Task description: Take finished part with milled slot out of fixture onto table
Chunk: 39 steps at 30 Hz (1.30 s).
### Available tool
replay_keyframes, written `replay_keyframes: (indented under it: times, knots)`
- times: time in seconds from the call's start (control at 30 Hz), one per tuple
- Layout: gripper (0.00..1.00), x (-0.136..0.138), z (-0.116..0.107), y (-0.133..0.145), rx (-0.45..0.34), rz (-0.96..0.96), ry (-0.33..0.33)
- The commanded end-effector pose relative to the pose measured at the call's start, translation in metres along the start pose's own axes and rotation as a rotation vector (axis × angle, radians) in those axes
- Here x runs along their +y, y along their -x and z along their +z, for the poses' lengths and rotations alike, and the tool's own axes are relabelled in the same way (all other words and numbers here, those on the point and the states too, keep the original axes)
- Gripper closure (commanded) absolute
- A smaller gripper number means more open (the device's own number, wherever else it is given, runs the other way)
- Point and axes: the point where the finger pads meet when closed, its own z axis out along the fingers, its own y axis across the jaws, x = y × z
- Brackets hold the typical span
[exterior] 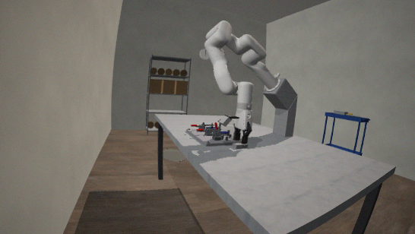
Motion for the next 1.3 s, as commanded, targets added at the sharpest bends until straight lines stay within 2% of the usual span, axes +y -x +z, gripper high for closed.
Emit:
replay_keyframes:
  times: [0.0,0.23,0.3,0.63,1.27]
  knots:
    - [0.31,-0.001,-0.014,-0.001,0.001,0.0,-0.001]
    - [0.31,-0.001,-0.042,-0.001,0.001,0.0,-0.001]
    - [0.31,-0.001,-0.042,-0.001,0.001,0.0,-0.001]
    - [0.31,0.0,-0.071,-0.001,0.001,0.0,-0.001]
    - [0.31,0.0,-0.077,-0.001,0.001,0.0,-0.001]
